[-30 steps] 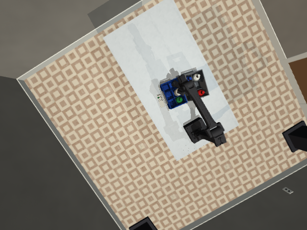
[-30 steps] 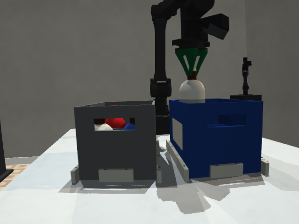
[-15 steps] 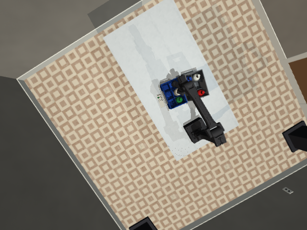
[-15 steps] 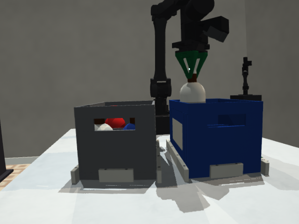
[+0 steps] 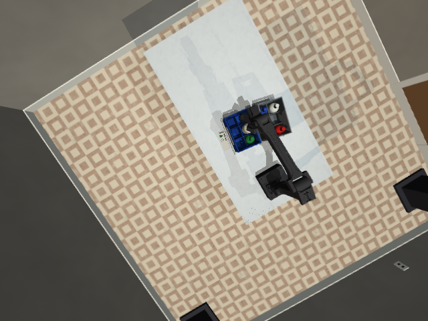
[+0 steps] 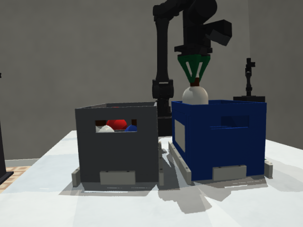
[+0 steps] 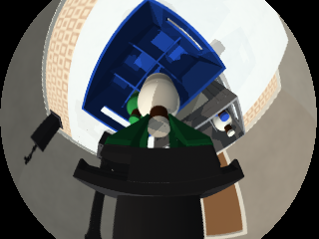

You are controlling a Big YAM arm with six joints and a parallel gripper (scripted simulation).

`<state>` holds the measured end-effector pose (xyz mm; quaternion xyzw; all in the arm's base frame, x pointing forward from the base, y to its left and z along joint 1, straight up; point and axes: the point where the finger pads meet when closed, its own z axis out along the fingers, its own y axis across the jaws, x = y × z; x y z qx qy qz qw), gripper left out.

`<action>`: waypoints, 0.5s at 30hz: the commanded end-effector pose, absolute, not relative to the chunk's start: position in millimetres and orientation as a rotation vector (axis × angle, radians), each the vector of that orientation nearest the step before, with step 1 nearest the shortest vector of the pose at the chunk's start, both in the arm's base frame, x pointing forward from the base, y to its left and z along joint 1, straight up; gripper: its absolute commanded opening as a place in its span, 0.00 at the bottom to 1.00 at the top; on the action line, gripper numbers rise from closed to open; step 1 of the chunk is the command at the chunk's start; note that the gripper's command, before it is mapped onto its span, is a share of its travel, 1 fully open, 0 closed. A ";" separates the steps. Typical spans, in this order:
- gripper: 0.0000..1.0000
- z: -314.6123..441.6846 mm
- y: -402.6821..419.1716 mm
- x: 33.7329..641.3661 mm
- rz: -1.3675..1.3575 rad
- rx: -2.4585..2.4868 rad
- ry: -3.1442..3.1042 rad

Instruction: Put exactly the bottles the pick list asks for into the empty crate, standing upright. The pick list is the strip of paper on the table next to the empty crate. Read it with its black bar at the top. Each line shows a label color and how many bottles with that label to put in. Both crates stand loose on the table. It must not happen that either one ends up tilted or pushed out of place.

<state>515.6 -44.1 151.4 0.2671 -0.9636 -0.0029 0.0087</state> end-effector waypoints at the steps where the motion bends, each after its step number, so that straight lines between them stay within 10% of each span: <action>1: 0.00 177.7 -44.2 525.9 0.035 0.852 -3.081; 15: 0.00 173.1 -44.4 532.3 0.046 0.857 -3.098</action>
